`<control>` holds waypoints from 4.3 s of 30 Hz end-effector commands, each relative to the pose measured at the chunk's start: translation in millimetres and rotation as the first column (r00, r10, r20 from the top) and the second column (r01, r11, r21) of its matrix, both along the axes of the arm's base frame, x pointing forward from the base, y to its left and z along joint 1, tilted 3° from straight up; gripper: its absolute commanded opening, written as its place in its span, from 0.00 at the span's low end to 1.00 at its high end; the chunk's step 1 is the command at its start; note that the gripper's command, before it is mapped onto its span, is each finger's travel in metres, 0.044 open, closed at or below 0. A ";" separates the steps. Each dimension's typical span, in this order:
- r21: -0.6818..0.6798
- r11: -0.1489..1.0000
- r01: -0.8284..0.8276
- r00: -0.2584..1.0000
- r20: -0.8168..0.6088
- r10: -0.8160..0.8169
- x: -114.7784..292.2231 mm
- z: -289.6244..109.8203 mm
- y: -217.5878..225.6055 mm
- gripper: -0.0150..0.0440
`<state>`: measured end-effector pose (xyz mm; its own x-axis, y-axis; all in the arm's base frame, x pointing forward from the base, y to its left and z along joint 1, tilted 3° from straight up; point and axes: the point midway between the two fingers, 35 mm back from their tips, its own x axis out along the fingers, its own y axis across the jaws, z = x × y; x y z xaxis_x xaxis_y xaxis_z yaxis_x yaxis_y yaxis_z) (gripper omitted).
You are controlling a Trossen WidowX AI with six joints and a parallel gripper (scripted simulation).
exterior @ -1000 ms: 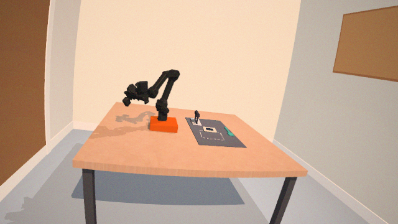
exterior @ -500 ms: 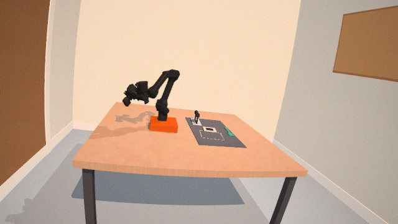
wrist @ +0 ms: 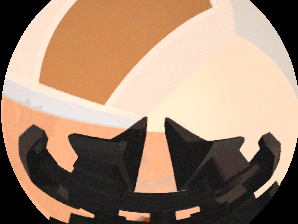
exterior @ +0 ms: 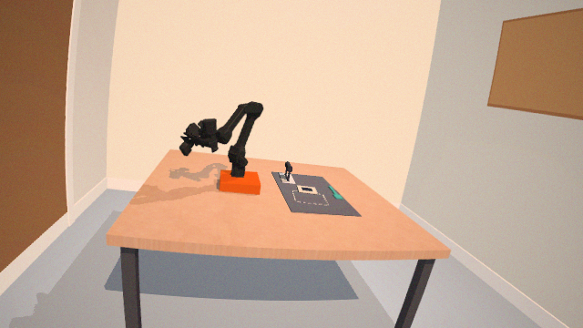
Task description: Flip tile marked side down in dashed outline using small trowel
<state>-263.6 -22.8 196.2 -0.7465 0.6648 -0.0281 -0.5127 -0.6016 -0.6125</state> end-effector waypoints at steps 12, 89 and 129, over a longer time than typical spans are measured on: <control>0.000 1.000 0.000 1.000 0.000 0.000 0.0 0.0 0.0 0.25; 0.087 -0.069 -0.994 -0.031 0.375 0.927 250.7 -49.6 -295.5 0.76; 0.099 -0.919 -0.382 -0.666 0.659 0.348 526.5 -98.9 -177.1 0.76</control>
<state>249.1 -215.9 100.9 0.1701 -0.8863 -0.4308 0.2339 0.4610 -0.8560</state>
